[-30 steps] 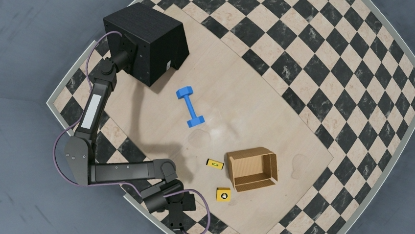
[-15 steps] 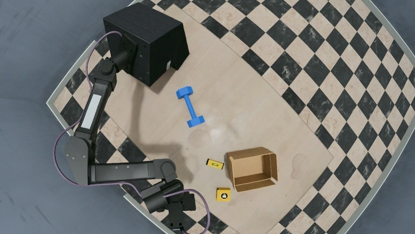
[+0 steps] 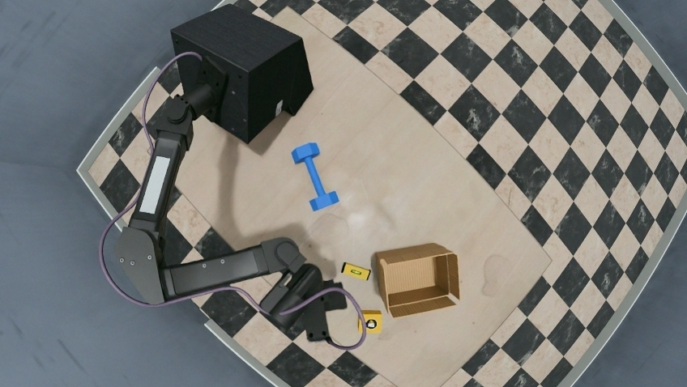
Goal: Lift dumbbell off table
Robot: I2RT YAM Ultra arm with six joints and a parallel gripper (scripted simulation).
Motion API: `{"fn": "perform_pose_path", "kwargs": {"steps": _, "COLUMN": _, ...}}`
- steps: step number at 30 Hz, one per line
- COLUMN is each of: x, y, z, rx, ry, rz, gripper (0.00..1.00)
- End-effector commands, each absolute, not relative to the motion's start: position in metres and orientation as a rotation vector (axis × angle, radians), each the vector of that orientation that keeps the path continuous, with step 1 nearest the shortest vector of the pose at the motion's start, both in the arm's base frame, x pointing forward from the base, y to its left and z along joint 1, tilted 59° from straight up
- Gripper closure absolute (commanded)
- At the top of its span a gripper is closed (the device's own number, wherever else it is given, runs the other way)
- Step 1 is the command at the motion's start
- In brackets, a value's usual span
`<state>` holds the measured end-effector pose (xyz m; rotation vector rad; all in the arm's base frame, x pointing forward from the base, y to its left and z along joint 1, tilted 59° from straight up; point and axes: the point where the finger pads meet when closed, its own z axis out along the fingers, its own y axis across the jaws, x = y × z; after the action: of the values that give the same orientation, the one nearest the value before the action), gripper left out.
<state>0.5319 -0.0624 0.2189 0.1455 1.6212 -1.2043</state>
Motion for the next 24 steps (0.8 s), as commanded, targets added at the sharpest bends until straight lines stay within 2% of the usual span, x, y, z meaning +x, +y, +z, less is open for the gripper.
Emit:
{"fn": "perform_pose_path", "kwargs": {"steps": 1, "x": 0.532, "y": -0.037, "z": 0.190, "rx": 0.122, "ry": 1.709, "rz": -1.096, "gripper": 0.00}}
{"fn": "perform_pose_path", "kwargs": {"steps": 2, "x": 0.529, "y": -0.036, "z": 0.161, "rx": 0.113, "ry": 1.767, "rz": -1.090, "gripper": 0.00}}
{"fn": "perform_pose_path", "kwargs": {"steps": 4, "x": 0.527, "y": -0.035, "z": 0.151, "rx": 0.104, "ry": 1.790, "rz": -1.089, "gripper": 0.00}}
{"fn": "perform_pose_path", "kwargs": {"steps": 5, "x": 0.535, "y": -0.033, "z": 0.166, "rx": 0.130, "ry": 1.758, "rz": -1.071, "gripper": 0.00}}
{"fn": "perform_pose_path", "kwargs": {"steps": 6, "x": 0.521, "y": -0.034, "z": 0.130, "rx": 0.111, "ry": 1.839, "rz": -1.071, "gripper": 0.00}}
{"fn": "perform_pose_path", "kwargs": {"steps": 8, "x": 0.520, "y": -0.034, "z": 0.133, "rx": 0.119, "ry": 1.837, "rz": -1.065, "gripper": 0.00}}
{"fn": "perform_pose_path", "kwargs": {"steps": 10, "x": 0.508, "y": -0.034, "z": 0.100, "rx": 0.117, "ry": 1.911, "rz": -1.064, "gripper": 0.00}}
{"fn": "perform_pose_path", "kwargs": {"steps": 12, "x": 0.519, "y": -0.031, "z": 0.114, "rx": 0.139, "ry": 1.880, "rz": -1.039, "gripper": 0.00}}
{"fn": "perform_pose_path", "kwargs": {"steps": 13, "x": 0.498, "y": -0.034, "z": 0.079, "rx": 0.129, "ry": 1.963, "rz": -1.052, "gripper": 0.00}}
{"fn": "perform_pose_path", "kwargs": {"steps": 17, "x": 0.507, "y": -0.031, "z": 0.098, "rx": 0.162, "ry": 1.926, "rz": -1.020, "gripper": 0.00}}
{"fn": "perform_pose_path", "kwargs": {"steps": 18, "x": 0.481, "y": -0.035, "z": 0.052, "rx": 0.141, "ry": 2.031, "rz": -1.054, "gripper": 0.00}}
{"fn": "perform_pose_path", "kwargs": {"steps": 23, "x": 0.471, "y": -0.035, "z": 0.037, "rx": 0.173, "ry": 2.068, "rz": -1.046, "gripper": 0.00}}
{"fn": "perform_pose_path", "kwargs": {"steps": 24, "x": 0.452, "y": -0.038, "z": 0.017, "rx": 0.178, "ry": 2.123, "rz": -1.060, "gripper": 0.00}}
